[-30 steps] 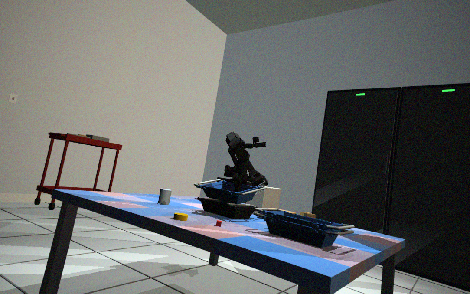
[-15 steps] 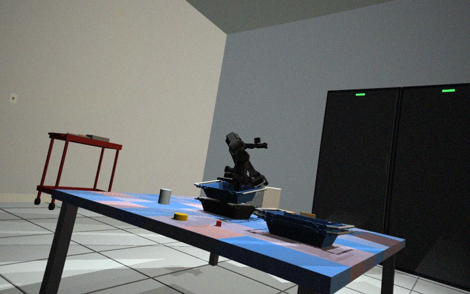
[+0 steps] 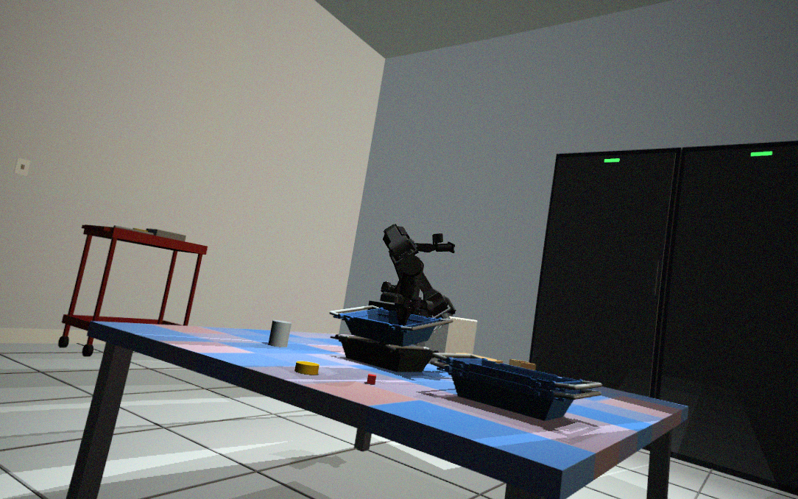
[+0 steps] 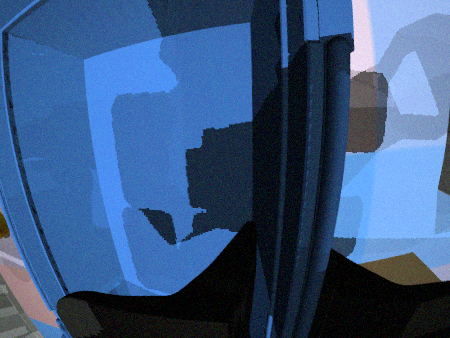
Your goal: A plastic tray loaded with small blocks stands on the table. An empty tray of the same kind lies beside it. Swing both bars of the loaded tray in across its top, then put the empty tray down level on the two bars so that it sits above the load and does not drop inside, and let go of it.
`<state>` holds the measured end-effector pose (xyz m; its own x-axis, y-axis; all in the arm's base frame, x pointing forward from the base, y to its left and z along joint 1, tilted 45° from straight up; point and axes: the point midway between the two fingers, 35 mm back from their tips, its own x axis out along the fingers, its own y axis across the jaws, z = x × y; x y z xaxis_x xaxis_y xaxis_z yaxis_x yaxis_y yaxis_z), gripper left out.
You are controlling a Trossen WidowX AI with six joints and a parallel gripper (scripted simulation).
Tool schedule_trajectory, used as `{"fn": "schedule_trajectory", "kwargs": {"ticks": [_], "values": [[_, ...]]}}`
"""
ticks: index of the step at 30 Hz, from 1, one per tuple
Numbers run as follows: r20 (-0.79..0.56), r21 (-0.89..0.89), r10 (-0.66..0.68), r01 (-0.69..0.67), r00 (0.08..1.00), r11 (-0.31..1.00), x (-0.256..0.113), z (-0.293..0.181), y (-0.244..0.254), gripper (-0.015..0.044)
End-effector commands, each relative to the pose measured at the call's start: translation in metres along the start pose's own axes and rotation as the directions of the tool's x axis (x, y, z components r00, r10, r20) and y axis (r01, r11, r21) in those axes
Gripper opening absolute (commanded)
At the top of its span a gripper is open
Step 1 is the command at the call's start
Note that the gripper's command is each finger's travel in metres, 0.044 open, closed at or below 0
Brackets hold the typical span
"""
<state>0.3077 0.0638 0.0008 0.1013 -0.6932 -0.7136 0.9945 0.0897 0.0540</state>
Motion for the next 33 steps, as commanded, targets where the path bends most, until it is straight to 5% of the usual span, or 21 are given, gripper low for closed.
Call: {"fn": "schedule_trajectory", "kwargs": {"ticks": [1,33], "values": [[0.002,-0.003,-0.027,0.027,1.000,1.000,0.0058,0.0035,-0.0047,0.0000],[0.001,-0.001,-0.011,0.011,1.000,1.000,0.0052,0.0015,-0.0029,0.0000]]}}
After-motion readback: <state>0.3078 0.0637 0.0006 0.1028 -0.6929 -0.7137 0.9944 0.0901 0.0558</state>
